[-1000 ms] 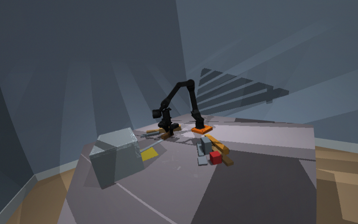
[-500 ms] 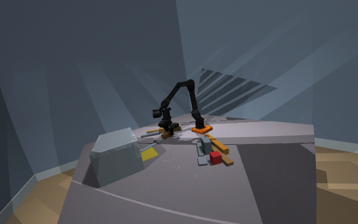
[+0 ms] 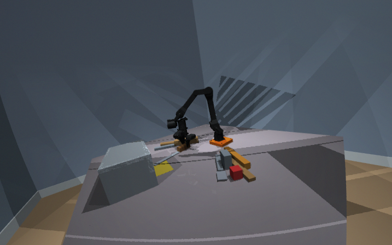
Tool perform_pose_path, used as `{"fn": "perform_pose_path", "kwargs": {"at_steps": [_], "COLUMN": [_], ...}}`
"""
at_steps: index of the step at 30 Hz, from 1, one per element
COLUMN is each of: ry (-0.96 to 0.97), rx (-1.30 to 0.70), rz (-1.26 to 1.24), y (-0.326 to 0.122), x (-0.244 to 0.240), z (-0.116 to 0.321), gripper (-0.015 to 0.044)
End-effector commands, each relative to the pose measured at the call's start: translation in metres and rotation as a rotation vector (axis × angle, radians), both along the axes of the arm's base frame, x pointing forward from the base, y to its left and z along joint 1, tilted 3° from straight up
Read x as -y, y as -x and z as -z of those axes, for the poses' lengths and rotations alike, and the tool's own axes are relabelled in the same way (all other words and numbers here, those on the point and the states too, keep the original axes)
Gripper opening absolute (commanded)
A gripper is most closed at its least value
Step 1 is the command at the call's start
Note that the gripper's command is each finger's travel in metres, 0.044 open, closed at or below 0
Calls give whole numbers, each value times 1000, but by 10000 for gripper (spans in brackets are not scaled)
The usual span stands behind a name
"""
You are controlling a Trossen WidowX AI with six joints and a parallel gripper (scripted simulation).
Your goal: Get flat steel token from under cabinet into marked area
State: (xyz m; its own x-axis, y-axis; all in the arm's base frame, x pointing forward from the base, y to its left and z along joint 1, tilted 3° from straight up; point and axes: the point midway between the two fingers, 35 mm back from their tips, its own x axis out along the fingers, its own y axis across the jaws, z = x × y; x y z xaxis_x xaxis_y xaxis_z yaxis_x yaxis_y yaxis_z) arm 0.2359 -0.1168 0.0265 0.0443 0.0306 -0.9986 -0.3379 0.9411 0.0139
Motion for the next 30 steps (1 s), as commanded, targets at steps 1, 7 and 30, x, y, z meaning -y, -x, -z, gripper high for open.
{"fn": "perform_pose_path", "kwargs": {"at_steps": [1,7,30], "ry": [0,1,1], "rx": [0,1,2], "rz": [0,0,1], "y": [0,0,1], "x": [0,0,0], "z": [0,0,2], "gripper": [200,270,105]}}
